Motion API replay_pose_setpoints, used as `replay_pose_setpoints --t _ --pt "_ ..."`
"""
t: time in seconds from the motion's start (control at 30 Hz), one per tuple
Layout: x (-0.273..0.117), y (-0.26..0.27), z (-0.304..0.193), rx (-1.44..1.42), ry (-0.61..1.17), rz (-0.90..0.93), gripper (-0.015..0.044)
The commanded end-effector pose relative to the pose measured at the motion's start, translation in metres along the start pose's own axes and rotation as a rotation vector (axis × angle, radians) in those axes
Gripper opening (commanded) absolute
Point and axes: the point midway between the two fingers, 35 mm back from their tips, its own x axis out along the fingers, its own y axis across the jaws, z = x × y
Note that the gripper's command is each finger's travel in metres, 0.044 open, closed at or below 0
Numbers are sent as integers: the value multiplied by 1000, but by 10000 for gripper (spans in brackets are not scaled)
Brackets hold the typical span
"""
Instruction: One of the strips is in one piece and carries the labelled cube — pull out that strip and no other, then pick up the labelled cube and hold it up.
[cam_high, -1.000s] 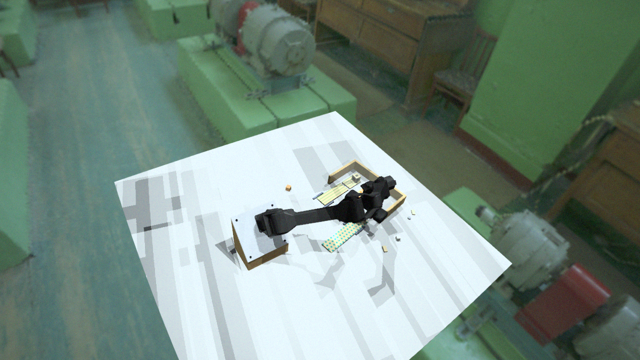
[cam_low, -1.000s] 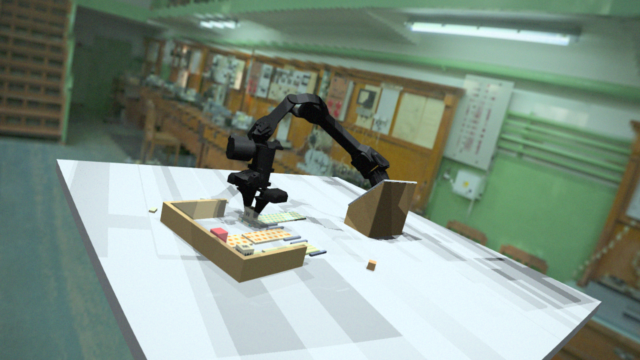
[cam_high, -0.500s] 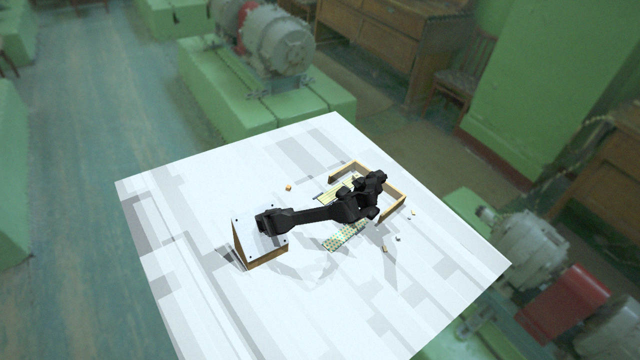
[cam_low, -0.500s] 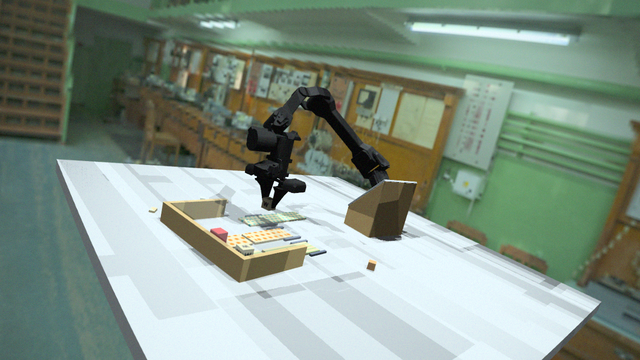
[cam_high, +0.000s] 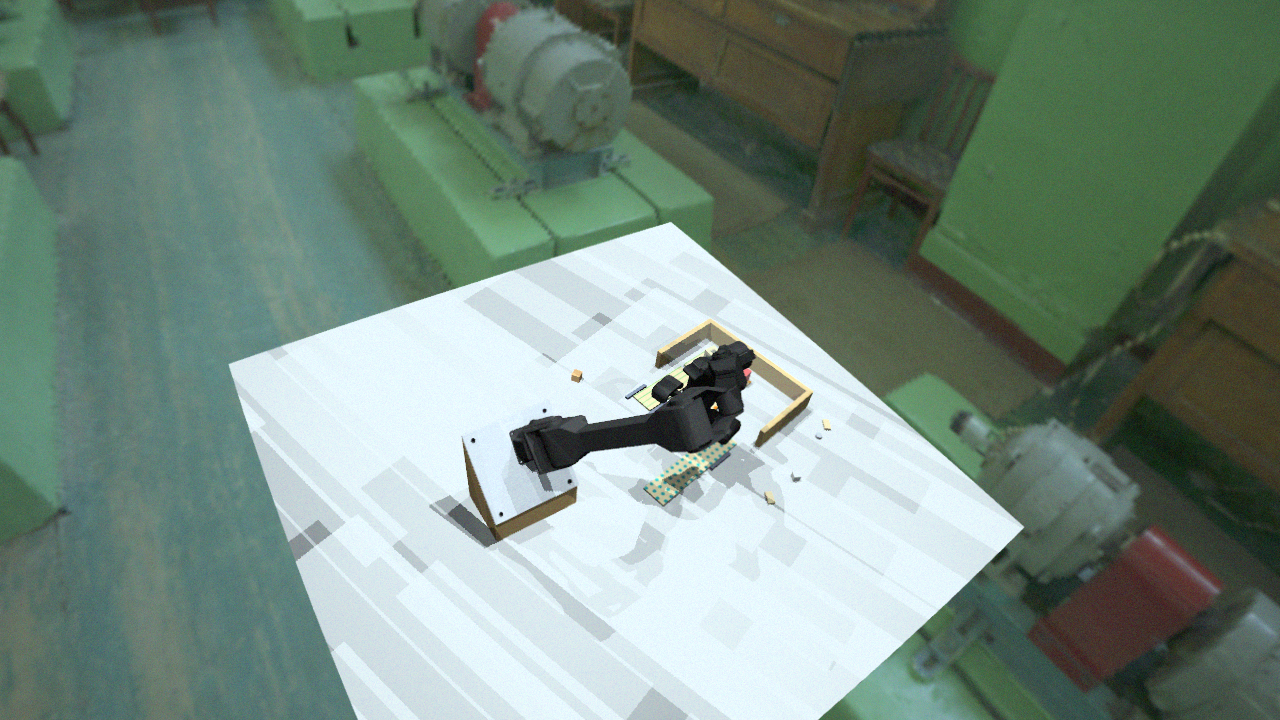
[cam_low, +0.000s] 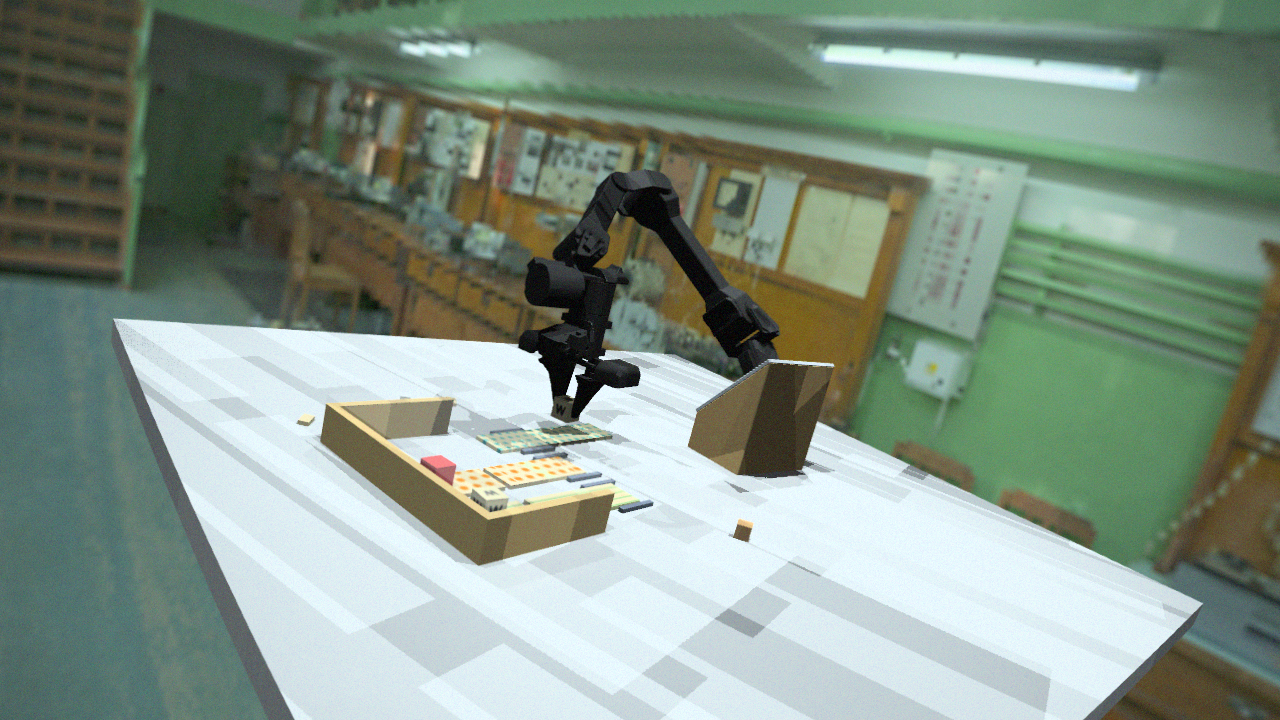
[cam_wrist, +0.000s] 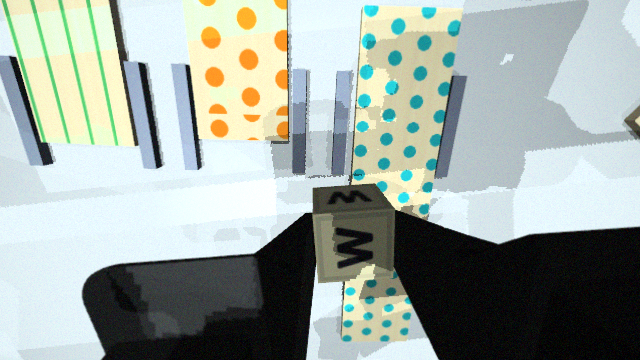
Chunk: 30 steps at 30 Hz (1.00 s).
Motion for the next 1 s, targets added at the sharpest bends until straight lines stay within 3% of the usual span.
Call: replay_pose_setpoints --t 0.0,0.3,0.53,0.97 --pt "1 8 -16 5 2 -3 0" --pt "1 18 -34 2 2 -3 0" --pt "-34 19 -33 2 2 -2 0" --pt "-35 19 -34 2 2 -2 0"
